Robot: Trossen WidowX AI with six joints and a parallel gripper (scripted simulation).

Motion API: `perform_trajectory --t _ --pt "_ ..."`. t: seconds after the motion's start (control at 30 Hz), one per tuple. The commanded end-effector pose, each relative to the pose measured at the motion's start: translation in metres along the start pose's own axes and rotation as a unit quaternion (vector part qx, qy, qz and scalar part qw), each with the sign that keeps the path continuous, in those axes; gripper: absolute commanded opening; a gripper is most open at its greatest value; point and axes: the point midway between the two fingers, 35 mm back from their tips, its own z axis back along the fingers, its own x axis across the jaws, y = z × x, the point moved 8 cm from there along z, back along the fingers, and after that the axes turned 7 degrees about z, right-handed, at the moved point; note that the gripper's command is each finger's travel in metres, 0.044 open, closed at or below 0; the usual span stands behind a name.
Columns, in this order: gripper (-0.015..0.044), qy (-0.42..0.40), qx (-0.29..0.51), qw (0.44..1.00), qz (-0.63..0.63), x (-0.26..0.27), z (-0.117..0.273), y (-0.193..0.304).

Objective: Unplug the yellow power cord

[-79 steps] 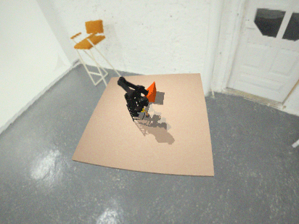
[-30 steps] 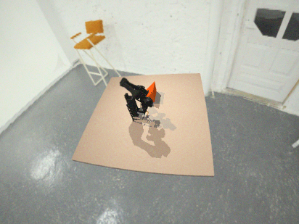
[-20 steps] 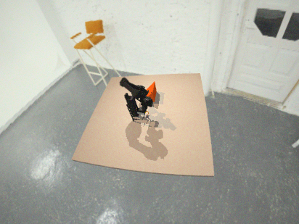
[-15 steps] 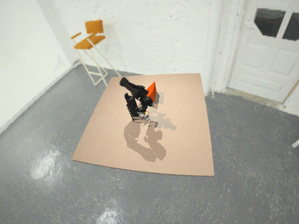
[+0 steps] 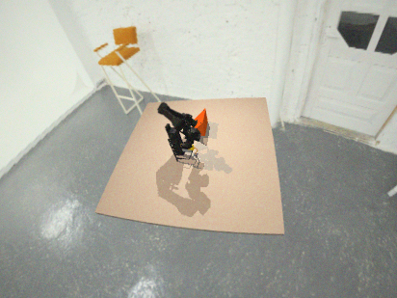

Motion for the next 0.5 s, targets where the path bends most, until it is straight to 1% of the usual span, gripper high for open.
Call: perform_trajectory --t 0.0,0.47 --pt "0.016 0.0 0.003 1.0 0.003 0.001 -0.001 0.004" --pt "0.016 0.0 0.003 1.0 0.003 0.001 -0.013 0.005"
